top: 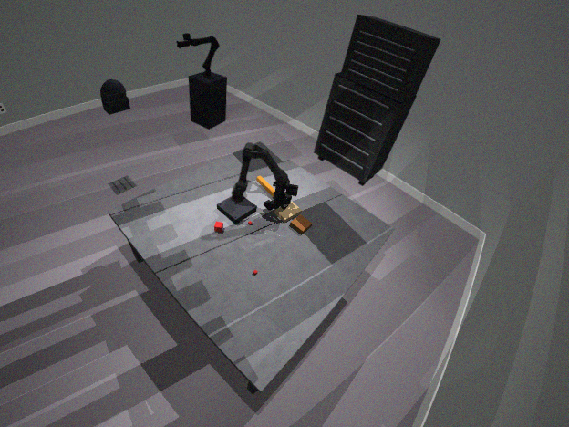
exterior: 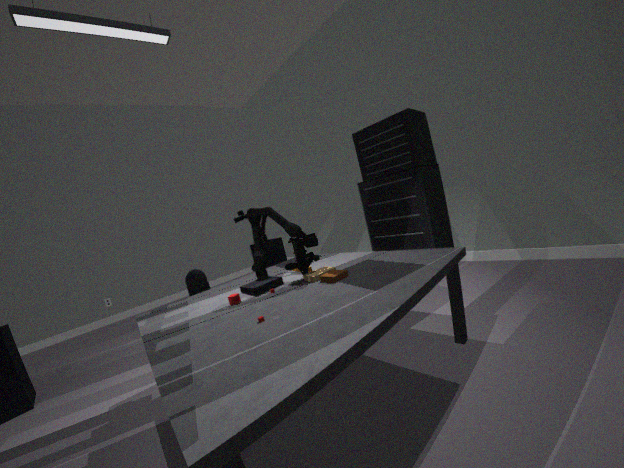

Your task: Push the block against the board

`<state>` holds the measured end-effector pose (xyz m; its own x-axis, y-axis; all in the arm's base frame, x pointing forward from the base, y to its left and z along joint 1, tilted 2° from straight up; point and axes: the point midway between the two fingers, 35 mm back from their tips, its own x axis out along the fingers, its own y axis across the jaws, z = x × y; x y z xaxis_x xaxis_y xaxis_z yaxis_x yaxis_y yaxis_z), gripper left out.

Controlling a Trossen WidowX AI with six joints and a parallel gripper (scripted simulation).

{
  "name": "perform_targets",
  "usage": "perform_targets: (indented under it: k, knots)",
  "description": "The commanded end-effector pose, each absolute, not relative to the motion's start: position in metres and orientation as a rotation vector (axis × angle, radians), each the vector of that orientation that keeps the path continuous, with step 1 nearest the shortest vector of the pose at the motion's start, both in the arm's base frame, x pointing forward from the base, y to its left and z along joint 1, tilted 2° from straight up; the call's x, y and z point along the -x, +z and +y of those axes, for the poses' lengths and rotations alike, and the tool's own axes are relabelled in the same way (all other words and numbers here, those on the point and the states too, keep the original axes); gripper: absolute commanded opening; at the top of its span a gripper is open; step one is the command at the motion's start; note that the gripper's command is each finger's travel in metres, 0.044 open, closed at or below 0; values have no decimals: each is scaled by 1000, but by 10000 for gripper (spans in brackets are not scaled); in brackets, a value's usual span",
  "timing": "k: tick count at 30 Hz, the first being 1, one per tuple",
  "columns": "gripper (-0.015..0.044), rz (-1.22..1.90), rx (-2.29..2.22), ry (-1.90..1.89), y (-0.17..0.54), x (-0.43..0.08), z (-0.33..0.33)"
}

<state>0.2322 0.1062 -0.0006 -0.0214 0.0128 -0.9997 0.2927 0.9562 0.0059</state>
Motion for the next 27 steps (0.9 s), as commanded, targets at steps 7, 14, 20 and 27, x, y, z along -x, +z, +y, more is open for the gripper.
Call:
perform_targets:
  k: [7,14,20,27]
  knots:
    - [0,1577,-240,-222,0,-247,103]
    - [0,1576,-240,-222,0,-256,102]
    - [0,1576,-240,-222,0,-259,101]
    - [0,1577,-240,-222,0,-249,105]
